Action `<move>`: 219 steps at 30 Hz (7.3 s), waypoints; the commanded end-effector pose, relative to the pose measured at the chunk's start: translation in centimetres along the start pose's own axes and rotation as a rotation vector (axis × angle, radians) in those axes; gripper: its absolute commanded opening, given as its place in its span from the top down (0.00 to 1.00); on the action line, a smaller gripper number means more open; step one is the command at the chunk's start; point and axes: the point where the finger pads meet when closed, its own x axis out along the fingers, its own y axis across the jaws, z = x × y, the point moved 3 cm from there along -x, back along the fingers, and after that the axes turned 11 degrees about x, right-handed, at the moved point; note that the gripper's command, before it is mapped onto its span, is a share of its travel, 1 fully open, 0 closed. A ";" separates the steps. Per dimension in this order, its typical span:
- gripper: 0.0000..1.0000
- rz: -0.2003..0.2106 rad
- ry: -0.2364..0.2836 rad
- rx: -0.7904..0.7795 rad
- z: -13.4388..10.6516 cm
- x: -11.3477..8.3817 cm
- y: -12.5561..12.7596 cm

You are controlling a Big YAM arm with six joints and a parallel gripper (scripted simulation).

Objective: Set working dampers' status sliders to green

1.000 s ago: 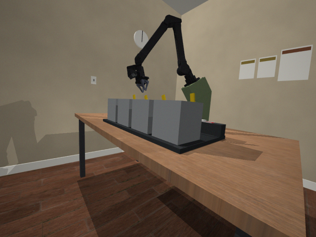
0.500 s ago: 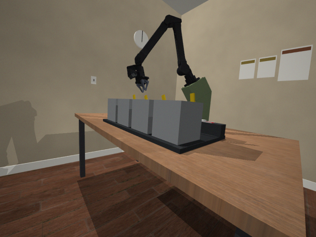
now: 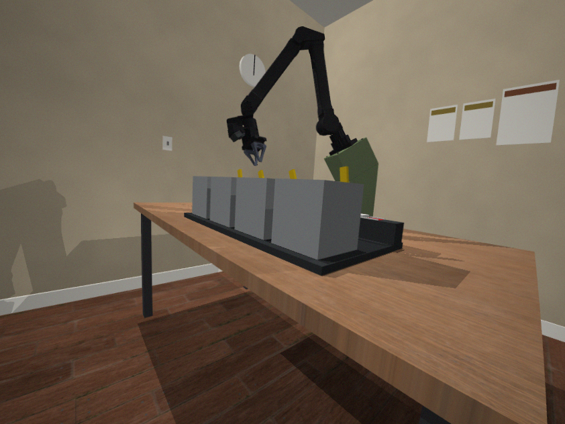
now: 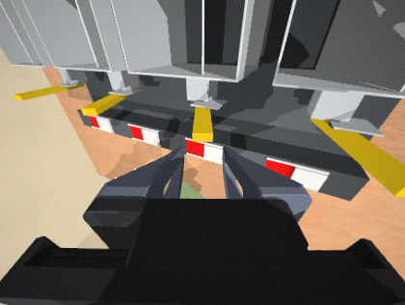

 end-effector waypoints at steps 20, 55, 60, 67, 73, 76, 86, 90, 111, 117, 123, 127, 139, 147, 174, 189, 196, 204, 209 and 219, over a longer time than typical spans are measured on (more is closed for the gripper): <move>0.64 0.010 0.021 0.008 -0.7 4.1 0.3; 0.64 0.006 0.019 0.012 -1.1 8.0 0.0; 0.64 0.006 0.019 0.012 -1.1 8.0 0.0; 0.64 0.006 0.019 0.012 -1.1 8.0 0.0; 0.64 0.006 0.019 0.012 -1.1 8.0 0.0; 0.64 0.006 0.019 0.012 -1.1 8.0 0.0; 0.64 0.006 0.019 0.012 -1.1 8.0 0.0; 0.64 0.006 0.019 0.012 -1.1 8.0 0.0; 0.83 0.008 0.019 0.011 -1.1 8.0 0.1; 0.83 0.008 0.019 0.011 -1.1 8.0 0.1; 0.83 0.008 0.019 0.011 -1.1 8.0 0.1; 0.83 0.008 0.019 0.011 -1.1 8.0 0.1; 0.83 0.008 0.019 0.011 -1.1 8.0 0.1; 0.83 0.008 0.019 0.011 -1.1 8.0 0.1; 0.83 -0.029 -0.015 -0.004 -0.4 7.0 0.9; 0.83 -0.122 -0.038 -0.003 -0.6 7.1 2.2; 0.83 -0.175 -0.037 0.000 -1.0 7.6 2.8; 0.83 -0.212 -0.034 0.003 -1.4 8.1 3.3; 0.83 -0.233 -0.030 0.004 -1.6 8.4 3.5; 0.83 -0.246 -0.033 0.004 -1.6 8.5 3.7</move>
